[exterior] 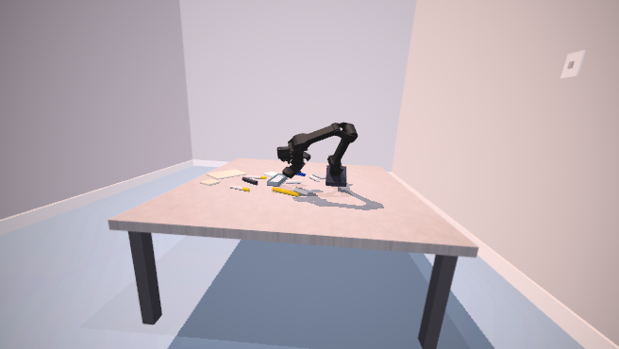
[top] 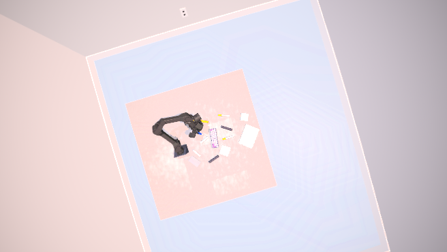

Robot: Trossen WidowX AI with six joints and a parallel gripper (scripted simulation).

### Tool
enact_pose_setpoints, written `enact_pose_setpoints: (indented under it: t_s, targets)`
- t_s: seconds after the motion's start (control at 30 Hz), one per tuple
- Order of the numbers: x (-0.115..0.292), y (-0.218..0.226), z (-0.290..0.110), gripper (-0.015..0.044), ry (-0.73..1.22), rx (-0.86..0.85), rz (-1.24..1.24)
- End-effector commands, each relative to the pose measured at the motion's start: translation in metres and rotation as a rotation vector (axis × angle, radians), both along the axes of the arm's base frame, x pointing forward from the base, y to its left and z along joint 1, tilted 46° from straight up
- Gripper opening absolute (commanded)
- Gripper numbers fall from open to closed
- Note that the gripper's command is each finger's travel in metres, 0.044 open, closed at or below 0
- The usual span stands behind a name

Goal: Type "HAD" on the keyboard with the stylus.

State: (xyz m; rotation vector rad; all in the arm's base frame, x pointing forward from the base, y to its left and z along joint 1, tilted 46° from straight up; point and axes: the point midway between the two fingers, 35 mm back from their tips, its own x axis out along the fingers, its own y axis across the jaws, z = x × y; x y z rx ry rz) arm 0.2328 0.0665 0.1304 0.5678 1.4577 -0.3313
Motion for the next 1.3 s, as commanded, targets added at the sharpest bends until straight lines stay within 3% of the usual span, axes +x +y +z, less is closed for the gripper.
enact_pose_setpoints:
  t_s: [0.0, 1.27]
  targets:
    - [0.008, -0.004, 0.002, 0.0000, -0.002, -0.037, 0.107]
    - [0.094, -0.039, 0.004, 0.0000, 0.119, -0.258, 1.360]
